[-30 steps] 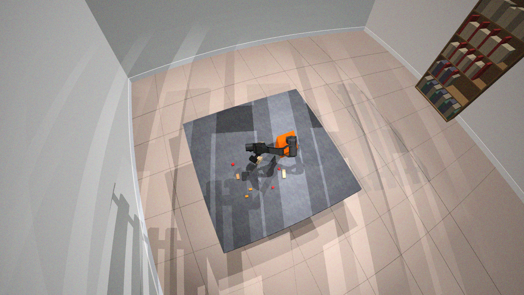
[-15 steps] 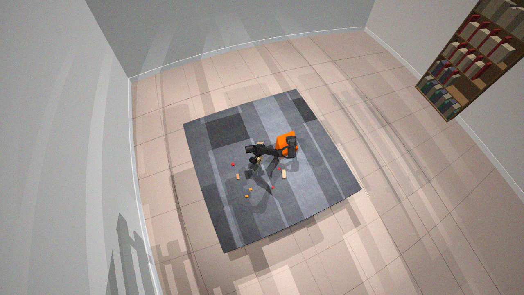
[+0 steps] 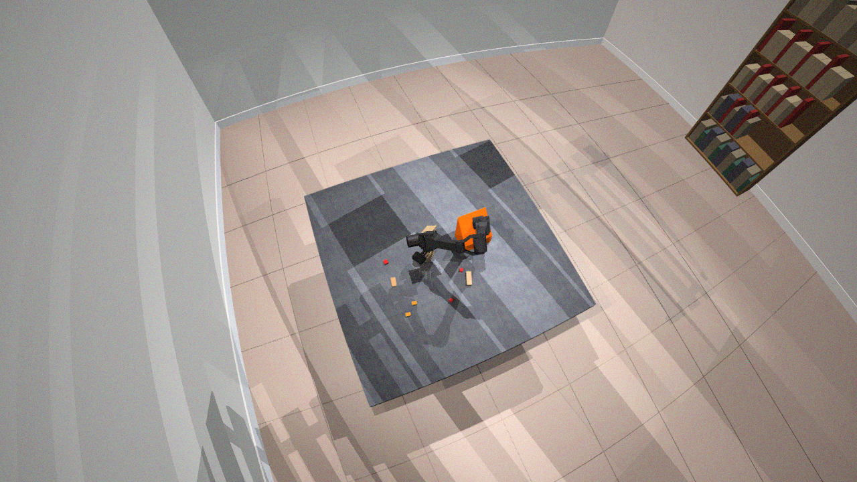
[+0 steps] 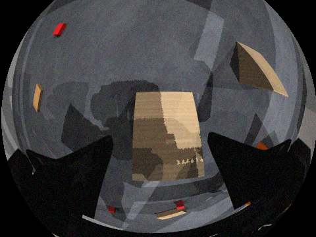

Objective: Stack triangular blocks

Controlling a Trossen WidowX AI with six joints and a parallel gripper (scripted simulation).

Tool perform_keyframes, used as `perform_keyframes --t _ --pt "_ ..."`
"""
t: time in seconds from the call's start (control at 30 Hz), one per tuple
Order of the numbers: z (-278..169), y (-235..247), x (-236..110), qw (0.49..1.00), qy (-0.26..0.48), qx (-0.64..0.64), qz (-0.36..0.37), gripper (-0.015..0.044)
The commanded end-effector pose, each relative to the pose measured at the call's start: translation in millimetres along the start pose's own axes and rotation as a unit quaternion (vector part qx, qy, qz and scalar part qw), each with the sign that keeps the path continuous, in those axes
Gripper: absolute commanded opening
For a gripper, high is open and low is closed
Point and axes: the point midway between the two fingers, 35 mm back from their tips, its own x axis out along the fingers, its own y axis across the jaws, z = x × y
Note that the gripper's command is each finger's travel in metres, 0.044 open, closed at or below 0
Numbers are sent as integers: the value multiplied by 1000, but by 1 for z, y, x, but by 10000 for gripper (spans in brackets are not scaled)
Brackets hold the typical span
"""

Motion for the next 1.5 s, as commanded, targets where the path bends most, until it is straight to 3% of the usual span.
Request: perform_keyframes --t 0.0,0.43,0.63,0.83,1.13,1.47 --pt "0 -3 9 1000 5 6 -2 440" --pt "-2 -6 27 1000 8 6 -1 440" --pt "-2 -6 27 1000 8 6 -1 282" --pt "-2 -6 27 1000 8 6 -1 242" --pt "-1 -5 7 1000 5 4 -1 6" --pt "-1 -5 -4 1000 4 3 -1 0"
